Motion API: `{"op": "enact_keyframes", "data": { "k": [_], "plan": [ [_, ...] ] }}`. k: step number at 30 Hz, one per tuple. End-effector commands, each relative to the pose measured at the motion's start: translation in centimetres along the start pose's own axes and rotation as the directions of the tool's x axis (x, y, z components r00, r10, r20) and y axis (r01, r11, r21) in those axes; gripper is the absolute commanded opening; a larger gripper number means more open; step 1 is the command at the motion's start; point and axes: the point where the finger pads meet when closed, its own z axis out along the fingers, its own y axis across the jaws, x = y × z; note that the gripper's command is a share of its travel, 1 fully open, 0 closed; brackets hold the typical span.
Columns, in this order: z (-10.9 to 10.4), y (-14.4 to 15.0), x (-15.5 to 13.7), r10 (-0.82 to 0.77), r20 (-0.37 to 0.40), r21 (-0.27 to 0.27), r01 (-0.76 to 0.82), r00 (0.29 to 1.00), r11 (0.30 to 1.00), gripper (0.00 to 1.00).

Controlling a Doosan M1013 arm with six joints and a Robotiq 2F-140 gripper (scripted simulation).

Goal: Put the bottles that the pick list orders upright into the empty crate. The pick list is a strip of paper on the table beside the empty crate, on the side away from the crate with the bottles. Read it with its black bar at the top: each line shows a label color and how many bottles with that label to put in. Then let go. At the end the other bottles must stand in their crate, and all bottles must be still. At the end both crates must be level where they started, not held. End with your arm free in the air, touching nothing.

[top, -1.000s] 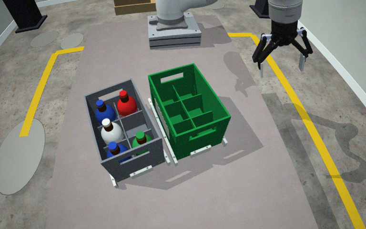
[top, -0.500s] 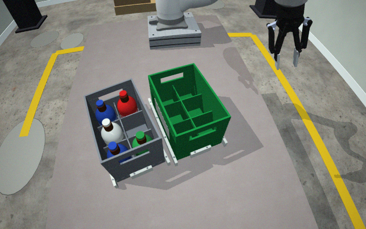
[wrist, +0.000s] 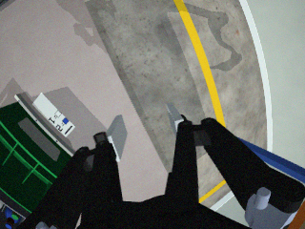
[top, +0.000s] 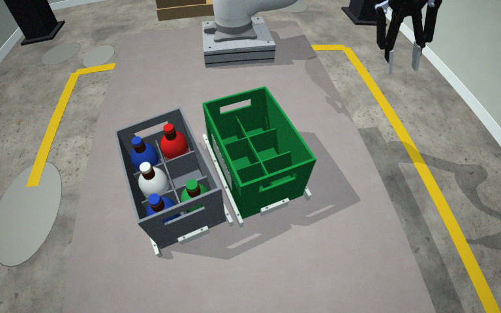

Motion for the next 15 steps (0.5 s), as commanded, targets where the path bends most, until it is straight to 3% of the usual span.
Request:
{"op": "enact_keyframes", "data": {
  "k": [1, 6, 15],
  "plan": [
    [-2.0, 0.7, 0.0, 0.000, -0.001, 0.000, 0.000, 1.000, 1.000, 0.38],
    [-2.2, 0.7, 0.5, -0.033, -0.006, 0.001, 0.033, 0.999, 0.999, 0.38],
    [-1.9, 0.8, 1.3, 0.258, -0.003, 0.027, -0.258, 0.966, 0.966, 0.38]
  ]
}}
